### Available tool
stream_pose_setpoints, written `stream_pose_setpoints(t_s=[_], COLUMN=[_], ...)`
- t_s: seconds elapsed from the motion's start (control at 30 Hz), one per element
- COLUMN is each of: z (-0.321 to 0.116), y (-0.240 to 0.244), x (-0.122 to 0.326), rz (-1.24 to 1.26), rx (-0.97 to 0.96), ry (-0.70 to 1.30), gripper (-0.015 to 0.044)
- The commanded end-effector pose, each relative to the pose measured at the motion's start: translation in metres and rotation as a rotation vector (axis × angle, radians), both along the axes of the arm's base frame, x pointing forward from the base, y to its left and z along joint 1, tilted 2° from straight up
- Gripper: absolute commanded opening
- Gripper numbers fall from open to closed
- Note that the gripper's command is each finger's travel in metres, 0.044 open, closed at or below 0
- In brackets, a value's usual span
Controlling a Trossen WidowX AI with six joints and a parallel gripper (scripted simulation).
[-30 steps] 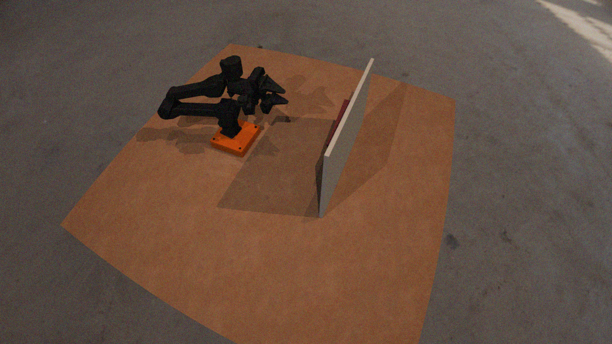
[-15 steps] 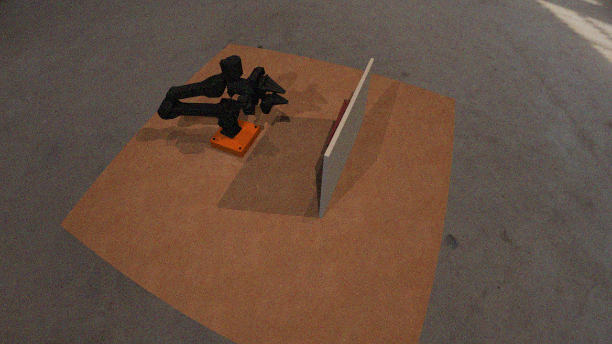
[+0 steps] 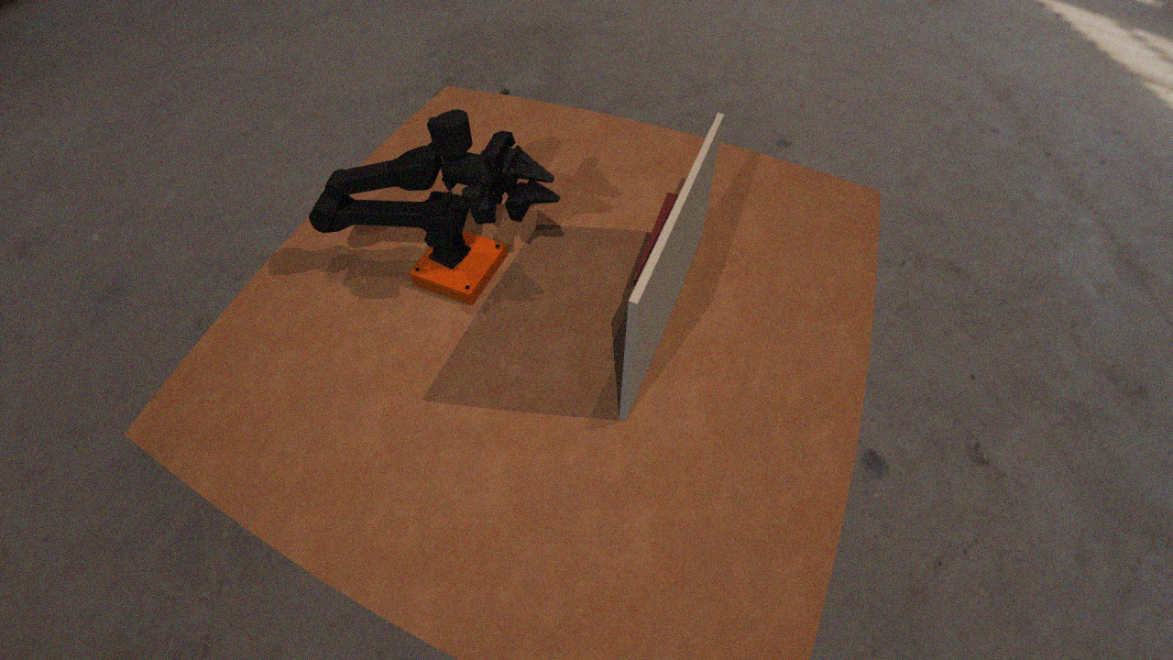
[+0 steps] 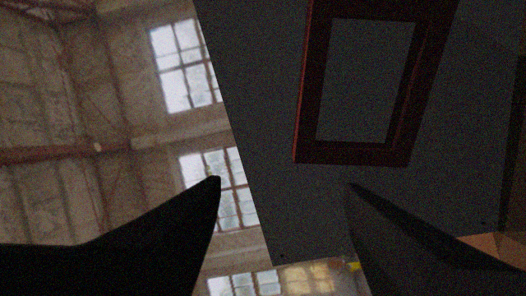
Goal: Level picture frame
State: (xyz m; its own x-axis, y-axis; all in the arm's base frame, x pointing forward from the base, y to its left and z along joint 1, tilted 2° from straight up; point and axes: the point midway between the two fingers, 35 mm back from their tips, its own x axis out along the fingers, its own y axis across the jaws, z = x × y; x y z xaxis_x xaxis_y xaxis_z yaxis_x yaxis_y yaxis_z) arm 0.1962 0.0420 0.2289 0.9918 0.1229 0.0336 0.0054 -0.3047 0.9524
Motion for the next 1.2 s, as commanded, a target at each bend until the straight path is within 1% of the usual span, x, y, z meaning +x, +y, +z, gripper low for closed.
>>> stream_pose_setpoints(t_s=[0.0, 0.2, 0.43, 0.57, 1.17], z=[0.0, 0.0, -0.021, -0.036, -0.036], y=[-0.001, 0.0, 0.004, 0.0, 0.007], x=[0.0, 0.001, 0.042, 0.057, 0.065], rz=[-0.004, 0.0, -0.003, -0.004, -0.004], rx=[0.007, 0.0, 0.005, 0.007, 0.007], ry=[-0.001, 0.0, -0.005, -0.006, -0.007], gripper=[0.026, 0.026, 0.026, 0.026, 0.026])
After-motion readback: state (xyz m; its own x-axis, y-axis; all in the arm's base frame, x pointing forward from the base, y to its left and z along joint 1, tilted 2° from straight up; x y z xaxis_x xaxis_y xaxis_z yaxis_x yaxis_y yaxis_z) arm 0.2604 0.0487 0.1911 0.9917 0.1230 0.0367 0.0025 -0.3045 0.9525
